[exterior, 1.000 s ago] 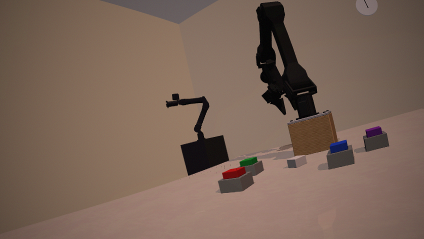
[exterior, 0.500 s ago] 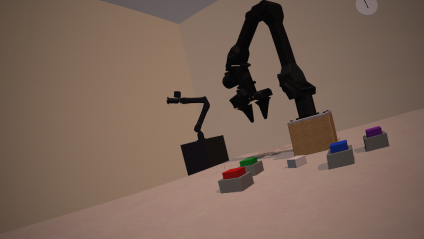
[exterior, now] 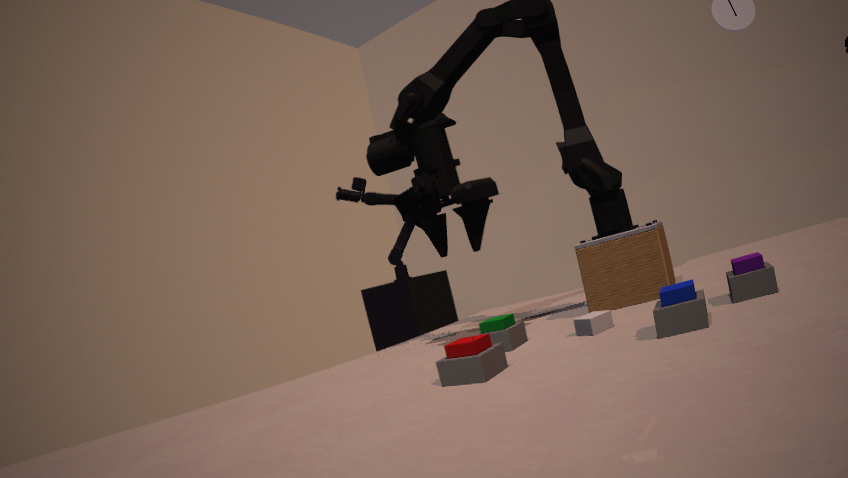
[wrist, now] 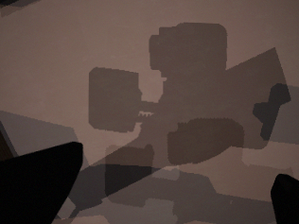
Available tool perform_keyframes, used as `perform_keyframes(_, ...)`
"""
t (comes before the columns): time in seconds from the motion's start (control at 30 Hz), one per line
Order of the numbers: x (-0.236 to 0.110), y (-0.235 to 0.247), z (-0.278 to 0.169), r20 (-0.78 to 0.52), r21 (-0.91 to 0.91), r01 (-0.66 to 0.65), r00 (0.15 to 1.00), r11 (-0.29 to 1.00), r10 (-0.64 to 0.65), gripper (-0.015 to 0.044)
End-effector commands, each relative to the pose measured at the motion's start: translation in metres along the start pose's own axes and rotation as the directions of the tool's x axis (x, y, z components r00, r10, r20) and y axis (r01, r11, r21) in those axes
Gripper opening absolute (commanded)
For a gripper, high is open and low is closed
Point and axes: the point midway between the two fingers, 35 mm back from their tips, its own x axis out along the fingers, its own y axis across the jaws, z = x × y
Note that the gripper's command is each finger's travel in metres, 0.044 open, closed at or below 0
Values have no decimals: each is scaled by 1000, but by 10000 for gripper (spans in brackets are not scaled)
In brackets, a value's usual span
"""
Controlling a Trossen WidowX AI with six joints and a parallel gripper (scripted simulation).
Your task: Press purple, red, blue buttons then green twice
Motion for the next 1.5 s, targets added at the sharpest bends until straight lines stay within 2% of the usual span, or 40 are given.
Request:
perform_keyframes(0.0,-5,31,40,27,-31,3,1000,1000,-3,400)
perform_keyframes(0.33,-17,127,104,74,-111,-3,997,994,12,400)
perform_keyframes(0.67,-27,241,117,102,-192,-26,994,981,47,400)
perform_keyframes(0.9,-33,319,96,106,-249,-48,991,967,77,400)
perform_keyframes(1.13,-37,386,50,97,-306,-70,990,949,104,400)
perform_keyframes(1.33,-38,430,-3,80,-353,-87,989,932,122,400)
perform_keyframes(1.47,-38,441,-24,73,-368,-91,989,925,127,400)
